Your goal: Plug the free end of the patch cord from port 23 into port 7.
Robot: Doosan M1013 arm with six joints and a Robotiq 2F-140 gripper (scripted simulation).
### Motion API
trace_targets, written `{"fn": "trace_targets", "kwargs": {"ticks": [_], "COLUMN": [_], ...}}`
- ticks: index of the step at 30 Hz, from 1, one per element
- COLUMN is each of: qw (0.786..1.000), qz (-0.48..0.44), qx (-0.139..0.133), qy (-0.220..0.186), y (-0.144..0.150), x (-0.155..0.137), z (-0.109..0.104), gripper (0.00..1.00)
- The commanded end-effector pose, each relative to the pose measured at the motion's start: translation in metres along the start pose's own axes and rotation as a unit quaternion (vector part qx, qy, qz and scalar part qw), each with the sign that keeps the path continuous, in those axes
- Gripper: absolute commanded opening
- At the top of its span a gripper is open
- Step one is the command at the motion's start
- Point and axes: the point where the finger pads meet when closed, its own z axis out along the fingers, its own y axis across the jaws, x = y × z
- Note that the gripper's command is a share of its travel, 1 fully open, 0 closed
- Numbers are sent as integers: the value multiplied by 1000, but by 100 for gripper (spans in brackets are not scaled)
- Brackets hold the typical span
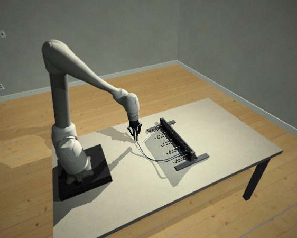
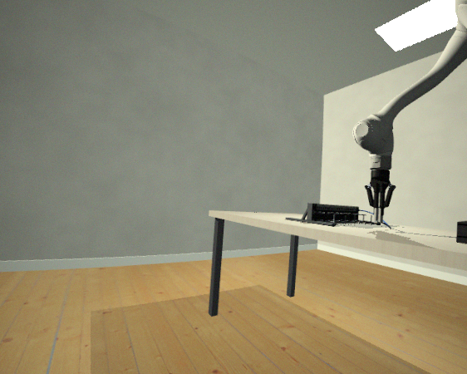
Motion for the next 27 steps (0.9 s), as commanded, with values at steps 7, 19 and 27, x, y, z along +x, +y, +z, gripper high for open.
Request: {"fn": "trace_targets", "kwargs": {"ticks": [7,19,27], "qw": [1000,1000,1000], "qz": [0,0,0], "qx": [0,0,0], "qy": [0,0,0], "y": [0,0,0], "x": [0,0,0], "z": [-14,-26,-29], "gripper": [0,0,0]}}
